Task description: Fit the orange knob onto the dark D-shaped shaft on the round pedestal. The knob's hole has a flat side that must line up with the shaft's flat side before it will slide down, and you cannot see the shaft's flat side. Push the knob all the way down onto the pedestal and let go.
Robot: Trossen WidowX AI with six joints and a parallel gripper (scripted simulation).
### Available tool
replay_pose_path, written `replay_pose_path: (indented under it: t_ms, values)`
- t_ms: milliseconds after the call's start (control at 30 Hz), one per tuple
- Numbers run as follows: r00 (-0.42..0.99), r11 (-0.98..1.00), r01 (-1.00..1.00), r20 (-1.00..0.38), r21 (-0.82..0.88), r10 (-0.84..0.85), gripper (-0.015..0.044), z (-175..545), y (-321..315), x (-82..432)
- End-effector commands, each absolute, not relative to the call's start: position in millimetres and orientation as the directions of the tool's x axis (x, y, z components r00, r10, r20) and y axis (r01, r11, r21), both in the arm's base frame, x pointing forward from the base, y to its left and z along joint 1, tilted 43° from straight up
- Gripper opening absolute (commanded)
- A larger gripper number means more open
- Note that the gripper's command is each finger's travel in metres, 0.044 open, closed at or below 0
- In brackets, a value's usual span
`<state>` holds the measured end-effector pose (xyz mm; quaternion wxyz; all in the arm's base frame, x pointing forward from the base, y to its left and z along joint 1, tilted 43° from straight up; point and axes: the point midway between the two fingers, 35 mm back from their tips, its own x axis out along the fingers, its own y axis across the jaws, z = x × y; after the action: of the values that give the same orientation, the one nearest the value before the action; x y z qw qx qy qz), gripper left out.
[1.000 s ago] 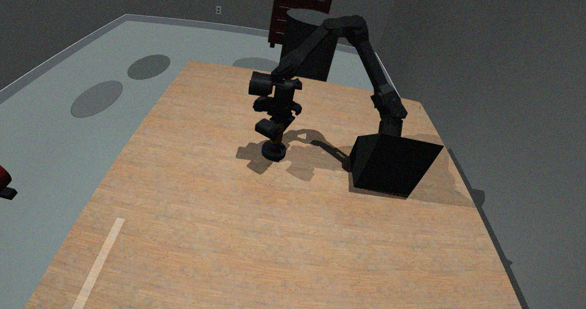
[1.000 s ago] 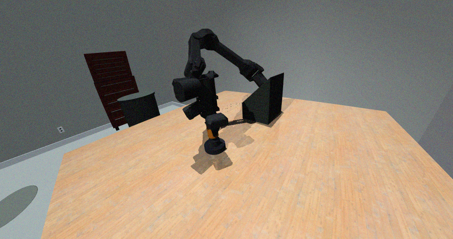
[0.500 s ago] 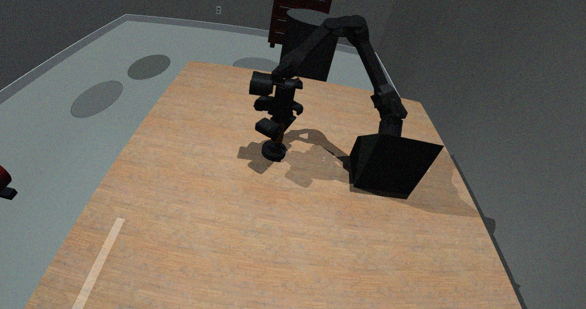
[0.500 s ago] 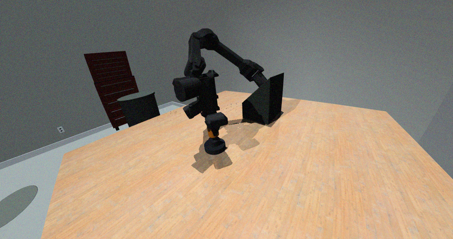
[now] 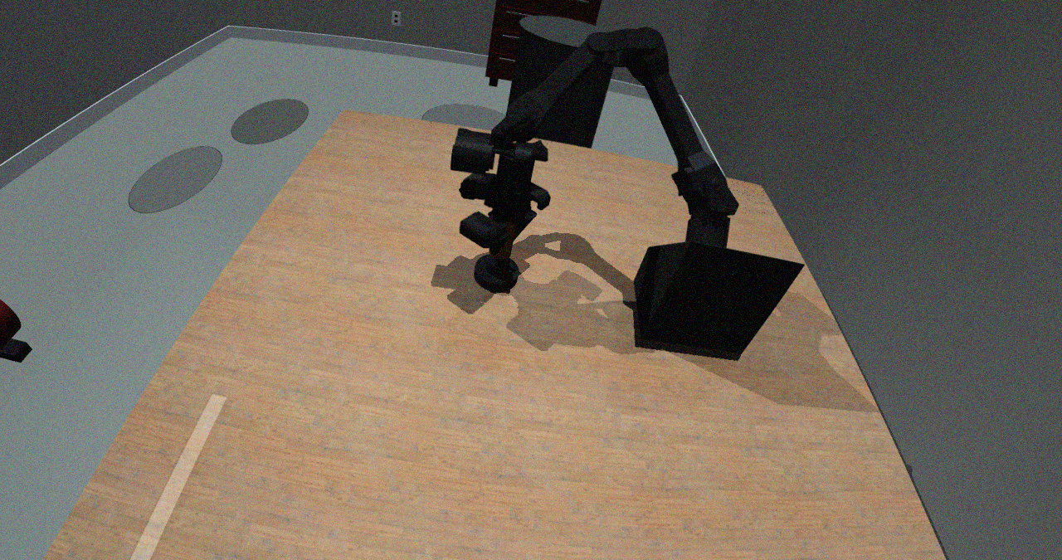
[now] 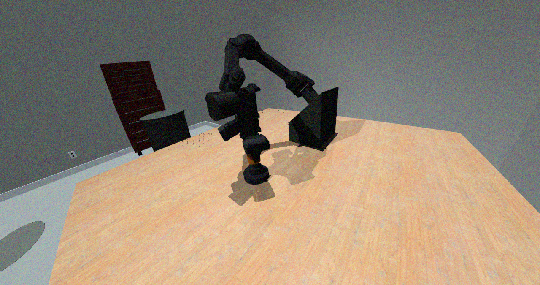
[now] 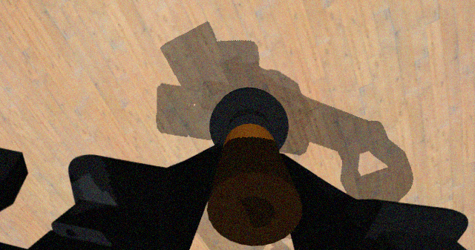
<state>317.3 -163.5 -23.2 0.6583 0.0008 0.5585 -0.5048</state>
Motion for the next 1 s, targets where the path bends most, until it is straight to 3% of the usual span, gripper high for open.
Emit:
replay_pose_path:
  t_ms: [0, 967]
  values:
    - [-0.132, 0.489, 0.667, -0.735, -0.562, -0.665, 0.0, -23.3, -164.1, 316.7]
    - [-0.132, 0.498, 0.656, -0.735, -0.568, -0.665, 0.0, -24.6, -166.3, 316.5]
